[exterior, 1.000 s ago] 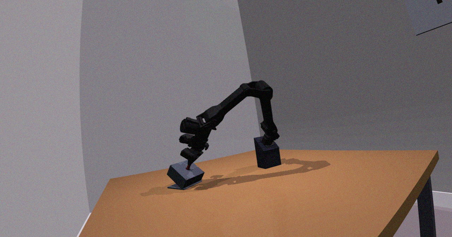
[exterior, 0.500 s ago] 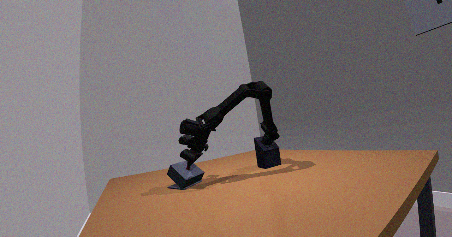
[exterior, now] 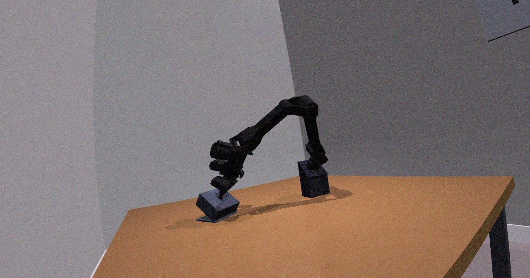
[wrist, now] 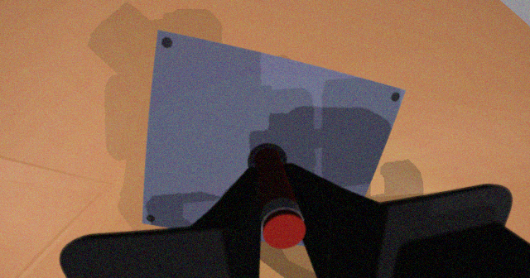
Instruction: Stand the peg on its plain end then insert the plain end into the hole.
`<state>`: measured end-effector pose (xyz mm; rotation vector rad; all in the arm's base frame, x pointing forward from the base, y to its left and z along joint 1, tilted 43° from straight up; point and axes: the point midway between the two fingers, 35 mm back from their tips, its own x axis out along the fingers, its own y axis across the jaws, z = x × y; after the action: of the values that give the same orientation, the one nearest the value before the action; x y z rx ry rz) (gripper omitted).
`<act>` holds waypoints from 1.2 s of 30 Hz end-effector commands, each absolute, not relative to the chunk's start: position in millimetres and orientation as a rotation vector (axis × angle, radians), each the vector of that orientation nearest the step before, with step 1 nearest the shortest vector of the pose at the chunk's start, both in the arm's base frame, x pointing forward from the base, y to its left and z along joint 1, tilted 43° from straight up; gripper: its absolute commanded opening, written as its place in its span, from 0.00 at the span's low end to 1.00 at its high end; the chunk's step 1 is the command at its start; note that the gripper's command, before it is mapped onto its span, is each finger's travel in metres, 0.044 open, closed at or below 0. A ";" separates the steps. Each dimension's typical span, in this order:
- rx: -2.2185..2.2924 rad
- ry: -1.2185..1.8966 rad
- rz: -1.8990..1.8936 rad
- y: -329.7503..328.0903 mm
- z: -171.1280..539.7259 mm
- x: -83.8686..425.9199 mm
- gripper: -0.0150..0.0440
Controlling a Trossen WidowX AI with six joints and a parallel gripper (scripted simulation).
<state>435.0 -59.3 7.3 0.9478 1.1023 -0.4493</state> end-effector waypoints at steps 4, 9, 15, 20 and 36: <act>0.948 1.102 -0.449 -59.3 7.6 435.1 0.25; 0.948 1.102 -0.449 -59.3 7.6 435.1 0.43; 0.948 1.102 -0.449 -59.3 7.6 435.1 0.70; 0.948 1.102 -0.450 -59.7 9.3 434.5 0.92; 0.950 1.105 -0.456 -64.8 35.7 424.5 1.00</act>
<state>425.4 -64.0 26.5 0.9531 1.1135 -0.4651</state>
